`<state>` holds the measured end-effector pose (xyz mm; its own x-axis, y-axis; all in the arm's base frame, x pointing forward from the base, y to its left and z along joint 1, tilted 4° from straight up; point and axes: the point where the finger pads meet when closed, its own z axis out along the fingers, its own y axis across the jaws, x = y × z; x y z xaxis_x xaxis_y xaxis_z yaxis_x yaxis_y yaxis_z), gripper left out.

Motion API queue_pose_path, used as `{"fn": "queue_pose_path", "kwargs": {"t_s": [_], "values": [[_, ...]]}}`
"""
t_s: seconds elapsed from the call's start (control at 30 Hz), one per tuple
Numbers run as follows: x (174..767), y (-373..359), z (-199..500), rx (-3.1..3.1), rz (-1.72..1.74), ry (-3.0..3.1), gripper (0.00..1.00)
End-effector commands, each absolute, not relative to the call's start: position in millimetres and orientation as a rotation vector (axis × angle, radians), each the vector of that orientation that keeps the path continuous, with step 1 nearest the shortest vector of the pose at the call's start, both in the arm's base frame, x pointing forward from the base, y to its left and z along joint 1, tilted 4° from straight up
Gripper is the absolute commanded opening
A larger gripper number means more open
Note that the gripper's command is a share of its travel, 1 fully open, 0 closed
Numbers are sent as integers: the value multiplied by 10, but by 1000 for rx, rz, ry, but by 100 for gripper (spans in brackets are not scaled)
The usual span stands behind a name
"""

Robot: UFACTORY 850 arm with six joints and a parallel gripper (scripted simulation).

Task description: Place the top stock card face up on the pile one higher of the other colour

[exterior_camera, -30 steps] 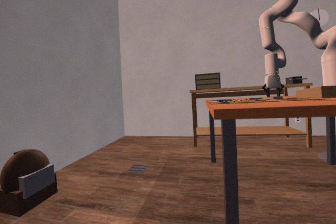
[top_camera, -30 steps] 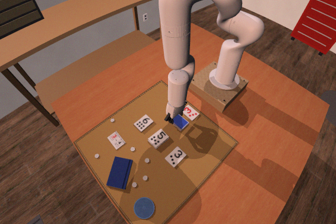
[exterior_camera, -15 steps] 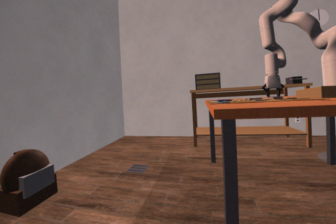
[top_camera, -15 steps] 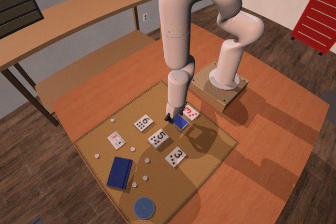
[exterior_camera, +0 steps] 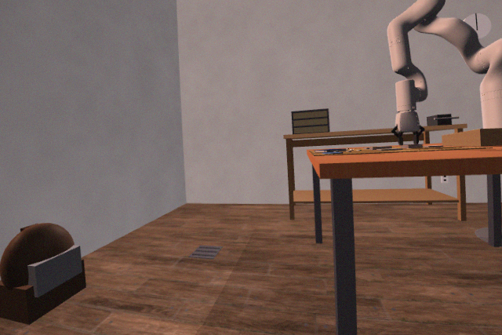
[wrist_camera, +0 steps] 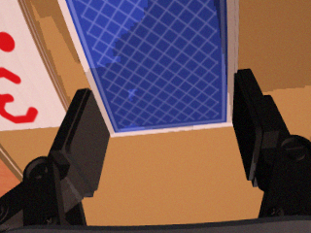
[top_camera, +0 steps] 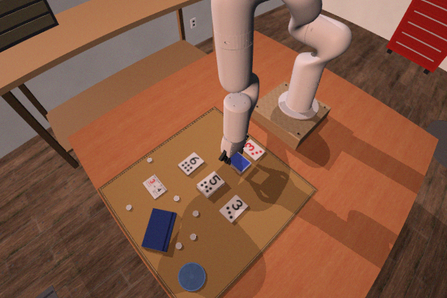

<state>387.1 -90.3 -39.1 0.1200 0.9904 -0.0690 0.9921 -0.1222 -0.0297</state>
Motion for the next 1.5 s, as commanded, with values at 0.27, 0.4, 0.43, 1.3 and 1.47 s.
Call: {"fn": "queue_pose_path", "kwargs": {"t_s": [0.27,0.4,0.43,1.3,1.47], "values": [[3877,-904,-388,2332,-110,2065,61],[3877,-904,-388,2332,-110,2065,61],[3877,-904,-388,2332,-110,2065,61],[3880,-898,-295,2332,-110,2065,61],[3882,-895,-248,2332,-110,2065,61]]}}
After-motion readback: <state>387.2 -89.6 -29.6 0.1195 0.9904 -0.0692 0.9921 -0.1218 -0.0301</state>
